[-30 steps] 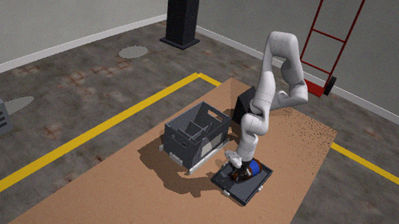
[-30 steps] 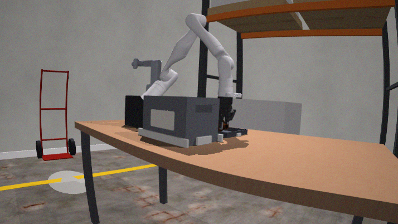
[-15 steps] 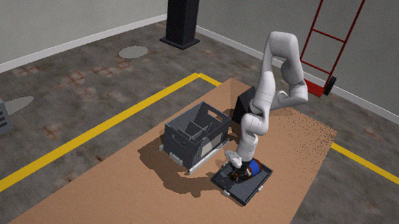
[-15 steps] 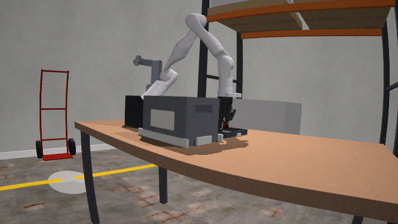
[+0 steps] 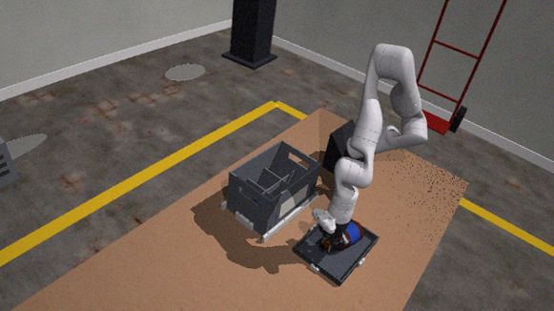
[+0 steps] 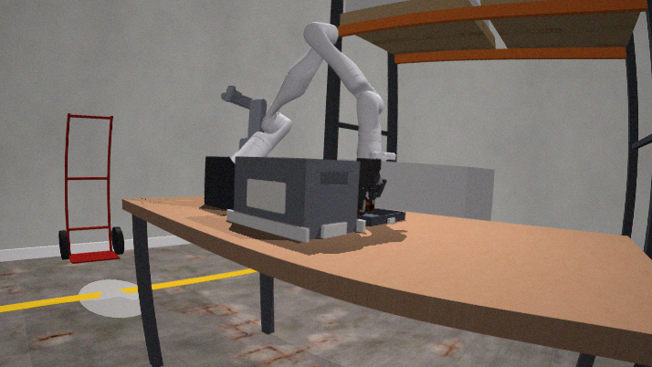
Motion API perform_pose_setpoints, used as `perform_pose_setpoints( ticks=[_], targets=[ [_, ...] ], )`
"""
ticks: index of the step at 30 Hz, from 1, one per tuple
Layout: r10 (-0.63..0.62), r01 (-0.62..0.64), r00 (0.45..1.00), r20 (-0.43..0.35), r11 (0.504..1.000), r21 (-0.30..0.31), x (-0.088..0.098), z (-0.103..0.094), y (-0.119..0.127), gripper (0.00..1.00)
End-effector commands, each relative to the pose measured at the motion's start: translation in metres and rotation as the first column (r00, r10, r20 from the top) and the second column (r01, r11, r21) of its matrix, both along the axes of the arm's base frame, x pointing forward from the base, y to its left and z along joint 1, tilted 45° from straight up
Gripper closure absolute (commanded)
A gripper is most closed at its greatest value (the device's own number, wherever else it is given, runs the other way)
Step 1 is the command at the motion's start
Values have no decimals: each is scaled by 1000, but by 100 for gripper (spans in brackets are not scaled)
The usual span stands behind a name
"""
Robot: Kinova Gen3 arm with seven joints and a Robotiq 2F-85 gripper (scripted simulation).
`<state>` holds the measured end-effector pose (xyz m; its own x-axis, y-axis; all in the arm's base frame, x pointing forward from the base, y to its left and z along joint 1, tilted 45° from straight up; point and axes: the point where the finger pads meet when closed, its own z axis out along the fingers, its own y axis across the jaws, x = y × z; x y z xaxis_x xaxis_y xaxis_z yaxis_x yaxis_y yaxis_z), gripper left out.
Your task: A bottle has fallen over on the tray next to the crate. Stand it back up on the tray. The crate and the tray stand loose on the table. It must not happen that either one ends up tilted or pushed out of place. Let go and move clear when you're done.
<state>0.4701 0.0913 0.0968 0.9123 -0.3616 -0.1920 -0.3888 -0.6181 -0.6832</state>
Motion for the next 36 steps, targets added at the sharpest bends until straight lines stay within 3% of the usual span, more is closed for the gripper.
perform_pose_setpoints(
  ticks=[1, 36],
  targets=[
    [0, 0, 1000, 0, 1000, 0, 0, 0, 0, 100],
    [0, 0, 1000, 0, 1000, 0, -1, 2, -2, 100]
  ],
)
